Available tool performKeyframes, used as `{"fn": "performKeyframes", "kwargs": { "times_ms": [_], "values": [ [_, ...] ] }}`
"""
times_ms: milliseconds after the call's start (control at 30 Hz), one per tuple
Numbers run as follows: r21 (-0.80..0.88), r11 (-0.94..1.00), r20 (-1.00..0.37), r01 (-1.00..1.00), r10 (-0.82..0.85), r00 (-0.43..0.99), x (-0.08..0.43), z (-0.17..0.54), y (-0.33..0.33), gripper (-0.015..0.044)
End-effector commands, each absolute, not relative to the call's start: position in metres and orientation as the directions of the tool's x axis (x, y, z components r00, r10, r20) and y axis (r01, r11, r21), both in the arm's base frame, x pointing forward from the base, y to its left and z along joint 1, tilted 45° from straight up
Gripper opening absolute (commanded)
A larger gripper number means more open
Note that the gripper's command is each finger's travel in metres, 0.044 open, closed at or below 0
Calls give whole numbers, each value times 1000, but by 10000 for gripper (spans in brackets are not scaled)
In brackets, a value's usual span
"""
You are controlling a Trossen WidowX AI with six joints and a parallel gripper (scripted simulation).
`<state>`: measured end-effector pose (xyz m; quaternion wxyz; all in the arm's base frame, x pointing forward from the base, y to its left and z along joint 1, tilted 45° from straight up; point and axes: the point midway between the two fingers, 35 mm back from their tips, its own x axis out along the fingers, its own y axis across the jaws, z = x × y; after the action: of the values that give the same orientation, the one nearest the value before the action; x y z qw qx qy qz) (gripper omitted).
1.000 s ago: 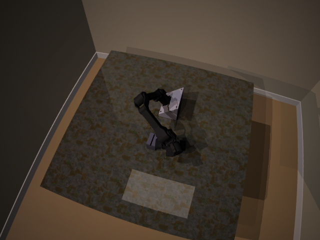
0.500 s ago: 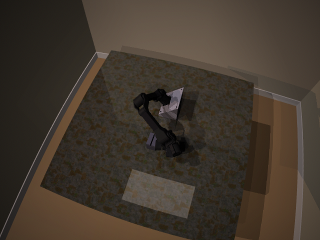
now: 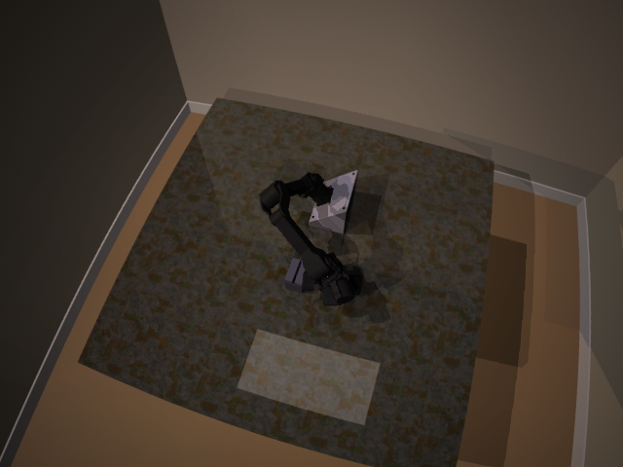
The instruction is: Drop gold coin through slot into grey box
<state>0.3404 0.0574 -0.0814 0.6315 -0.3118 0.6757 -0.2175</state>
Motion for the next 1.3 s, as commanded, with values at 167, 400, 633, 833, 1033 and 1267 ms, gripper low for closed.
{"fn": "performKeyframes", "kwargs": {
  "times_ms": [167,400,633,833,1033,1267],
  "values": [
    [-688,711,-718,-146,-696,-5,343,-68,72,0],
    [-687,712,-719,-147,-695,-5,344,-56,84,0],
    [-686,712,-720,-147,-694,-5,344,-44,97,0],
    [-686,712,-720,-147,-694,-5,344,-33,107,0],
    [-686,712,-719,-147,-695,-6,342,-21,117,0],
    [-689,714,-719,-125,-695,-6,340,-15,123,0]
  ]
}}
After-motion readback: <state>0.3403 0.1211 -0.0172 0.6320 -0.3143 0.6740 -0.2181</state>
